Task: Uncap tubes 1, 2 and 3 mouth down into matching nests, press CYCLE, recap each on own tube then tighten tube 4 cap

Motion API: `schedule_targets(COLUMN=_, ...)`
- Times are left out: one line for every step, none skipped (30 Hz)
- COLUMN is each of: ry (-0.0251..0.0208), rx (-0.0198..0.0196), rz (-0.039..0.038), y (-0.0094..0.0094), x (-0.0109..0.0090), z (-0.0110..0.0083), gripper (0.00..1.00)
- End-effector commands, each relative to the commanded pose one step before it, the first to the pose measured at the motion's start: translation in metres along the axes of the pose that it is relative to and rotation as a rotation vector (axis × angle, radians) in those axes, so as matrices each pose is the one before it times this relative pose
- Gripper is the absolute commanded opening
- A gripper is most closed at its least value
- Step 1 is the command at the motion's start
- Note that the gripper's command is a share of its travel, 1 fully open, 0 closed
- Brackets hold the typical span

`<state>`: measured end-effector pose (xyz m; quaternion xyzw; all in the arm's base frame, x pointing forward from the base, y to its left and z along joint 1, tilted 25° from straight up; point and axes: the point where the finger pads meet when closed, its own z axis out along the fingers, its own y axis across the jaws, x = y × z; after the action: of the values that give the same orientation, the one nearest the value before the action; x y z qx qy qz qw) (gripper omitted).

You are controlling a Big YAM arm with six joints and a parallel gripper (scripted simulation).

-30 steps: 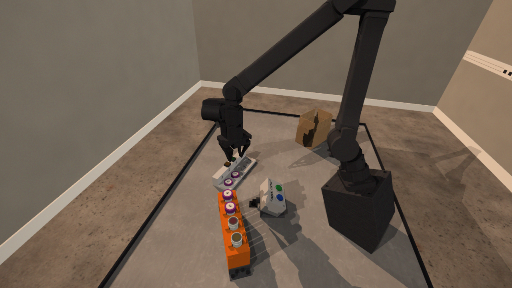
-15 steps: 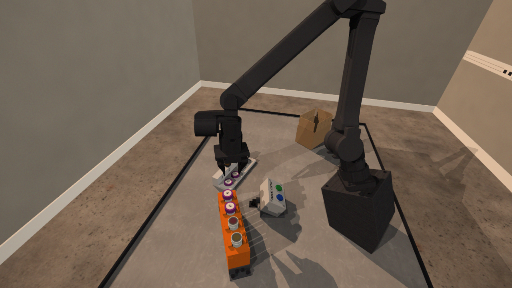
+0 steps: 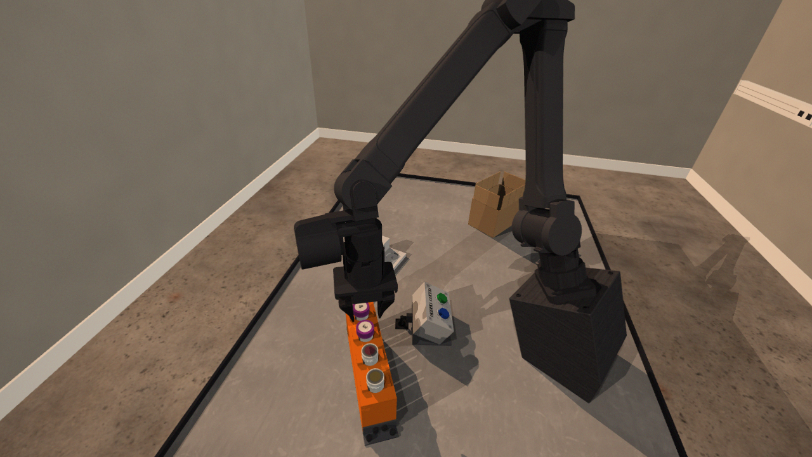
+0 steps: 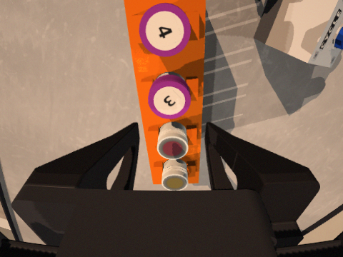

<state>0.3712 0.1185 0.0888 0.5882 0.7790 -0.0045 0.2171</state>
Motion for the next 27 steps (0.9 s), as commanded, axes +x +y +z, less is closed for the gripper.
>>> schedule_targets(ry=-0.01204, rx=-0.00731, rz=0.0974, y=0.01846, x=-0.0103, z=-0.00353, gripper=0.49)
schedule_targets(ry=0.00288, rx=-0.01243, rz=0.00547, y=0.00043, x=0.00124, z=0.00567, gripper=0.49)
schedule_targets(ry=0.0, rx=0.0, rz=0.0, y=0.0, x=0.0, z=0.0, gripper=0.49)
schedule_targets(ry=0.0, rx=0.0, rz=0.0, y=0.0, x=0.0, z=0.0, gripper=0.49)
schedule_targets(ry=-0.00141, rx=0.02115, rz=-0.0089, y=-0.01173, x=0.00035, z=0.00872, gripper=0.49)
schedule_targets(ry=-0.00213, rx=0.01223, rz=-0.00523, y=-0.00692, x=-0.00003, z=0.00637, gripper=0.49)
schedule_targets(ry=0.00064, rx=0.0002, rz=-0.00002, y=-0.00008, x=0.0001, z=0.00301, gripper=0.49)
schedule_targets(ry=0.00063, rx=0.00019, rz=-0.00107, y=-0.00008, x=0.00009, z=0.00301, gripper=0.49)
schedule_targets(ry=-0.00001, rx=0.00004, rz=-0.01404, y=-0.00006, x=-0.00002, z=0.00301, gripper=0.49)
schedule_targets(ry=-0.00026, rx=0.0, rz=-0.00694, y=0.00014, x=0.00001, z=0.00302, gripper=0.49)
schedule_targets(ry=0.00091, rx=-0.00522, rz=0.00221, y=0.00321, x=0.00001, z=0.00162, gripper=0.49)
schedule_targets(ry=0.00056, rx=-0.0034, rz=0.00143, y=0.00192, x=-0.00004, z=0.00212, gripper=0.49)
schedule_targets(ry=-0.00077, rx=0.00408, rz=-0.00173, y=-0.0024, x=-0.00001, z=0.00408, gripper=0.49)
schedule_targets(ry=-0.00005, rx=0.00079, rz=-0.00032, y=-0.00018, x=-0.00001, z=0.00322, gripper=0.49)
schedule_targets(ry=-0.00068, rx=0.0029, rz=-0.00123, y=-0.00172, x=-0.00003, z=0.00325, gripper=0.49)
schedule_targets(ry=0.00174, rx=-0.0132, rz=0.0055, y=0.00761, x=-0.00018, z=-0.00336, gripper=0.49)
schedule_targets(ry=0.00069, rx=-0.00444, rz=0.00186, y=0.00258, x=-0.00004, z=-0.00112, gripper=0.49)
schedule_targets(ry=0.00065, rx=-0.0009, rz=-0.00196, y=0.00009, x=0.00086, z=-0.00036, gripper=0.49)
schedule_targets(ry=0.00312, rx=-0.00938, rz=0.00245, y=0.00058, x=0.00211, z=-0.00754, gripper=0.49)
schedule_targets(ry=0.0, rx=0.0, rz=0.0, y=0.0, x=0.0, z=0.0, gripper=0.49)
schedule_targets(ry=0.0, rx=0.0, rz=0.0, y=0.0, x=0.0, z=0.0, gripper=0.49)
schedule_targets(ry=0.0, rx=0.0, rz=0.0, y=0.0, x=0.0, z=0.00001, gripper=0.49)
schedule_targets(ry=0.0, rx=0.0, rz=0.0, y=0.0, x=0.0, z=0.0, gripper=0.49)
schedule_targets(ry=0.0, rx=0.0, rz=0.0, y=0.0, x=0.0, z=0.0, gripper=0.49)
schedule_targets(ry=0.0, rx=0.0, rz=0.0, y=0.0, x=0.0, z=0.0, gripper=0.49)
schedule_targets(ry=0.0, rx=0.0, rz=0.0, y=0.0, x=0.0, z=0.0, gripper=0.49)
schedule_targets(ry=0.0, rx=0.0, rz=0.0, y=0.0, x=0.0, z=0.0, gripper=0.49)
